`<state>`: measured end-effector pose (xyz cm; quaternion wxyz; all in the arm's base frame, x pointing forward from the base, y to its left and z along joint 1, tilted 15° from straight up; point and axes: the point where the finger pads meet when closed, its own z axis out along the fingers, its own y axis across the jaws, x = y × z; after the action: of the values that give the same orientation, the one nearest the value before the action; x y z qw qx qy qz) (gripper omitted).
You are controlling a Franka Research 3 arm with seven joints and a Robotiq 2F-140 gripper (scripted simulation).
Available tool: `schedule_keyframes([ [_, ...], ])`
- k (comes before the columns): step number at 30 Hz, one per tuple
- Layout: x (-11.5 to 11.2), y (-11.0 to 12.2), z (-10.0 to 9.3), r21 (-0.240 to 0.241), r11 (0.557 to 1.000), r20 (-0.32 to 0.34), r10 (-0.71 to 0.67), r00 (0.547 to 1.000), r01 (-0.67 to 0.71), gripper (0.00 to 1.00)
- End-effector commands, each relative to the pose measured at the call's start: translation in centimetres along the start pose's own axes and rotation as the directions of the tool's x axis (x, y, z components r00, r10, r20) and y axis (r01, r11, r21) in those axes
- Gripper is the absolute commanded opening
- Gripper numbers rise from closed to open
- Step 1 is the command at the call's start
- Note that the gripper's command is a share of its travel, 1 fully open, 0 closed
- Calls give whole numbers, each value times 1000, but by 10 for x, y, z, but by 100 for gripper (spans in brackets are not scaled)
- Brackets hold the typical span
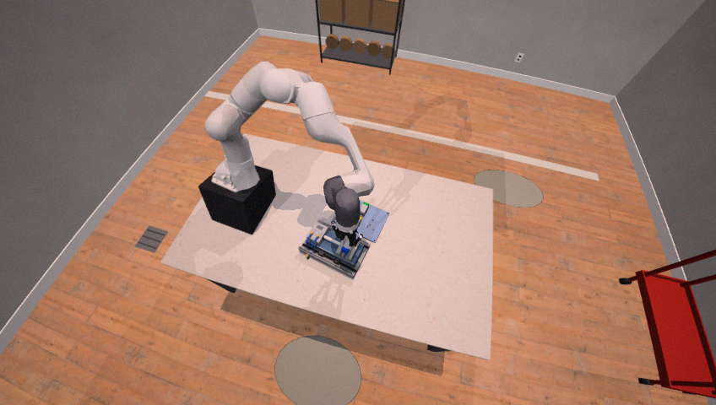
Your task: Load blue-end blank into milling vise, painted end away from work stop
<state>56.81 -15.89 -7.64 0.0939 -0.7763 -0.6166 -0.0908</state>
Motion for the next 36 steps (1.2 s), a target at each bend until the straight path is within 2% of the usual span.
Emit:
schedule_keyframes([
  [1, -1, 0, -2, -1, 1000, 1, -2, 1000, 2, 0],
  [36, 0, -1, 3, -1, 1000, 1, -2, 1000, 2, 0],
])
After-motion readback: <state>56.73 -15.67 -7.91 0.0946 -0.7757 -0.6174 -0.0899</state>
